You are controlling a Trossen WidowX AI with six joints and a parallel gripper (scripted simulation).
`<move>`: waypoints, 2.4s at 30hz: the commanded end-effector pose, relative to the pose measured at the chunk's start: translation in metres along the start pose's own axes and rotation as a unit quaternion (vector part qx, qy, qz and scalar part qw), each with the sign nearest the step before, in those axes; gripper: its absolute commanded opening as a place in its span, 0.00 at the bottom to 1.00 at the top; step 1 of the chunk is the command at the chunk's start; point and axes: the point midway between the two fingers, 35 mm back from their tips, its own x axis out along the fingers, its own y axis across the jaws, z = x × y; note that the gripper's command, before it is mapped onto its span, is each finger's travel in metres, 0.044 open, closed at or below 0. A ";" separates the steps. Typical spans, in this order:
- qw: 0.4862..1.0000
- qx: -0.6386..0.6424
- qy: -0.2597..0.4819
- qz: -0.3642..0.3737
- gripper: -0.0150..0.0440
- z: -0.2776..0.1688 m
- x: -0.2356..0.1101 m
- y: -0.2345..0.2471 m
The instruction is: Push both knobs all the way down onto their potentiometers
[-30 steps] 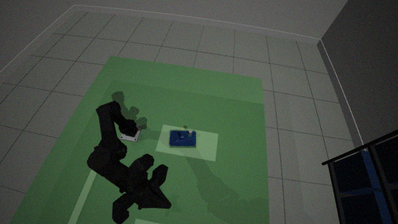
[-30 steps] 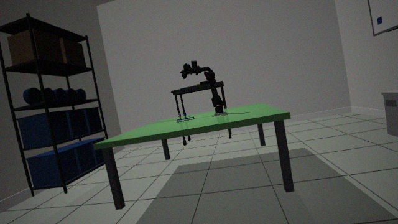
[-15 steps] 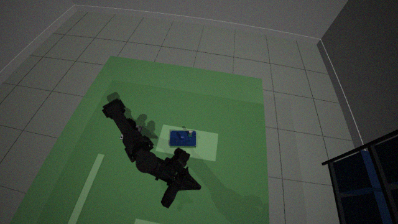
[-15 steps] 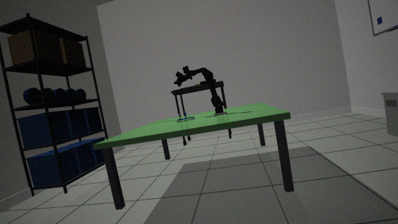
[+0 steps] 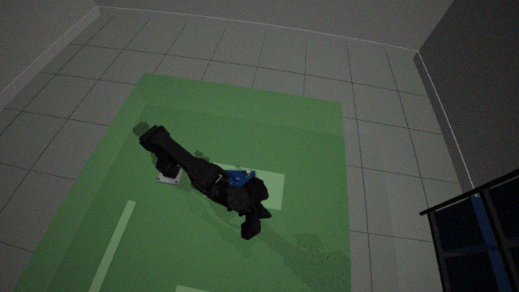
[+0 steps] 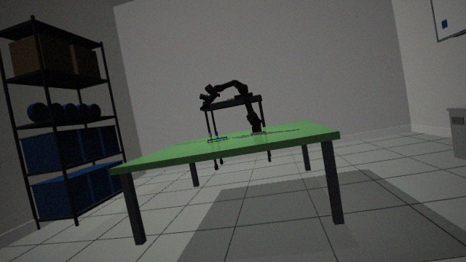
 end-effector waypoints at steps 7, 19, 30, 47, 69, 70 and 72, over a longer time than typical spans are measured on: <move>0.990 -0.029 0.104 0.094 0.25 -0.025 0.018 0.082; 0.945 -0.100 0.236 0.203 0.25 -0.062 0.008 0.179; 0.871 -0.191 0.351 0.284 0.25 -0.098 -0.026 0.245; 0.866 -0.198 0.358 0.288 0.25 -0.116 -0.016 0.256; 0.866 -0.198 0.358 0.288 0.25 -0.129 -0.006 0.263; 0.866 -0.198 0.358 0.288 0.25 -0.130 -0.005 0.263; 0.866 -0.198 0.358 0.288 0.25 -0.130 -0.005 0.263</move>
